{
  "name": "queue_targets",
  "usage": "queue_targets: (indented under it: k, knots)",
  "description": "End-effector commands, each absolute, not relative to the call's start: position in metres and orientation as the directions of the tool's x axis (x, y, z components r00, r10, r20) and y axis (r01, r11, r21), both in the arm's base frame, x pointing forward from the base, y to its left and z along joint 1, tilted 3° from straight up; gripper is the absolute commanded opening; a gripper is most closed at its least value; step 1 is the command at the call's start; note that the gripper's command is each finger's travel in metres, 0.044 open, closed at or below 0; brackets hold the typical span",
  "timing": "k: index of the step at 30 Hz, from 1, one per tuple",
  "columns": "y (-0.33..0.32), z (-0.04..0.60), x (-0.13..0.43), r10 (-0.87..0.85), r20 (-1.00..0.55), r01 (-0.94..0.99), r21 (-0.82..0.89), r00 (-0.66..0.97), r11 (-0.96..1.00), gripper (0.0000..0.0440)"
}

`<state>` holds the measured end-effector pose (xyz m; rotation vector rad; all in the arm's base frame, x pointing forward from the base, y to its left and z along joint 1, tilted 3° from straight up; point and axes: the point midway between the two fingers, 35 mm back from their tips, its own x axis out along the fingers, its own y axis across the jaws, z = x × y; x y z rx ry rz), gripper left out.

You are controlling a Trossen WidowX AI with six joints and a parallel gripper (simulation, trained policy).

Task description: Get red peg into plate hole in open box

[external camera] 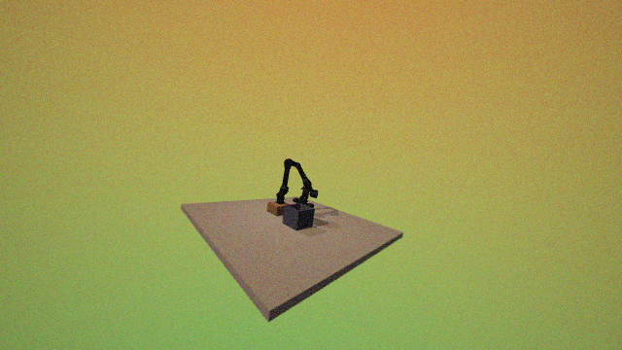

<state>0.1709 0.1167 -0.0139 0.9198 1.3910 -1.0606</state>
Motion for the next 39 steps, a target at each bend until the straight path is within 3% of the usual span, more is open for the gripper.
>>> queue_targets:
  k: [1, 7, 39]
  knots:
    - [0.119, -0.021, 0.174, -0.035, -0.996, 0.945, -0.091, -0.084, 0.315, 0.0137]
    - [0.127, -0.027, 0.177, -0.013, -0.997, 0.933, -0.079, -0.080, 0.351, 0.0003]
    - [0.139, 0.076, 0.235, 0.156, -0.971, 0.934, 0.218, 0.179, 0.282, 0.0000]
